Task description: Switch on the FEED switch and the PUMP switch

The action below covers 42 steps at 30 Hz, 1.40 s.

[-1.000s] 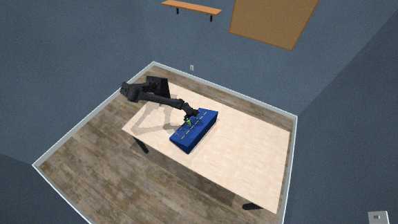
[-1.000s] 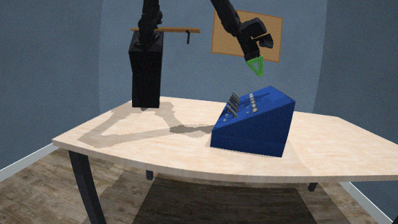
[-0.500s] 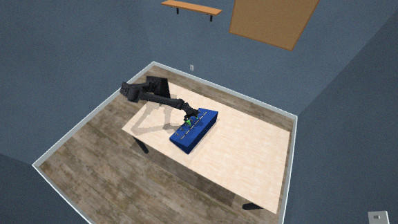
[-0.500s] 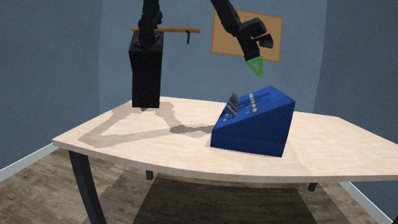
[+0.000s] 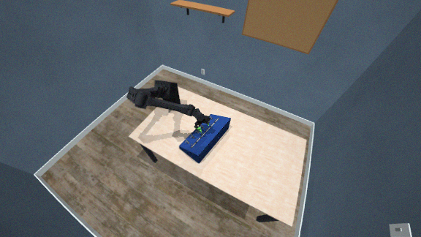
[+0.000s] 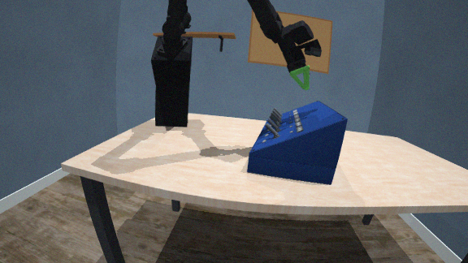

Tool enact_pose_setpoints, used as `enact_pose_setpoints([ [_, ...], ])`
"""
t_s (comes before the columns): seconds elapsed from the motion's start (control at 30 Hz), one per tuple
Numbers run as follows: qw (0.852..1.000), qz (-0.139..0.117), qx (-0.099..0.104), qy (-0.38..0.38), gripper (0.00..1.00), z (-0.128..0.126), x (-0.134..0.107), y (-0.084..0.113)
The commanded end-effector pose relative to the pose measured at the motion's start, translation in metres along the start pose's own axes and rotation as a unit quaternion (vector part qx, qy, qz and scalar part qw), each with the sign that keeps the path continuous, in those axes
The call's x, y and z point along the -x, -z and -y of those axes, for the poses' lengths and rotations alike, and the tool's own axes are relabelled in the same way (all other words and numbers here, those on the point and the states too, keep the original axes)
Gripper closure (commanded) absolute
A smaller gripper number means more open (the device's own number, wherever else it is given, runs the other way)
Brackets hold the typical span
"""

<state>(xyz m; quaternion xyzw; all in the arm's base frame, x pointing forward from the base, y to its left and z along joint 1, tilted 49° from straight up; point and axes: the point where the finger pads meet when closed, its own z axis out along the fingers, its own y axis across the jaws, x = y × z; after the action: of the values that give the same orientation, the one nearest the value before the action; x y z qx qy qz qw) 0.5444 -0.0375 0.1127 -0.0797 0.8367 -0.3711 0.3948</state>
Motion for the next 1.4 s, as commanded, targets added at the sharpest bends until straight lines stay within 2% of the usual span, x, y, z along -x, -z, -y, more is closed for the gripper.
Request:
enact_pose_setpoints([
  [0.0,1.0,0.0,0.004,0.01,0.0,-0.001,0.002,0.003],
  [0.23,1.0,0.0,0.004,0.009,0.0,0.0,0.002,0.003],
  [0.33,1.0,0.001,-0.002,0.003,0.0,0.011,0.002,0.003],
  [0.57,1.0,0.0,-0.002,0.003,0.0,0.018,0.001,0.003],
  [0.97,1.0,0.003,-0.003,0.002,0.0,0.06,0.004,0.003],
  [1.37,1.0,0.009,-0.008,-0.004,0.0,0.087,0.014,0.003],
])
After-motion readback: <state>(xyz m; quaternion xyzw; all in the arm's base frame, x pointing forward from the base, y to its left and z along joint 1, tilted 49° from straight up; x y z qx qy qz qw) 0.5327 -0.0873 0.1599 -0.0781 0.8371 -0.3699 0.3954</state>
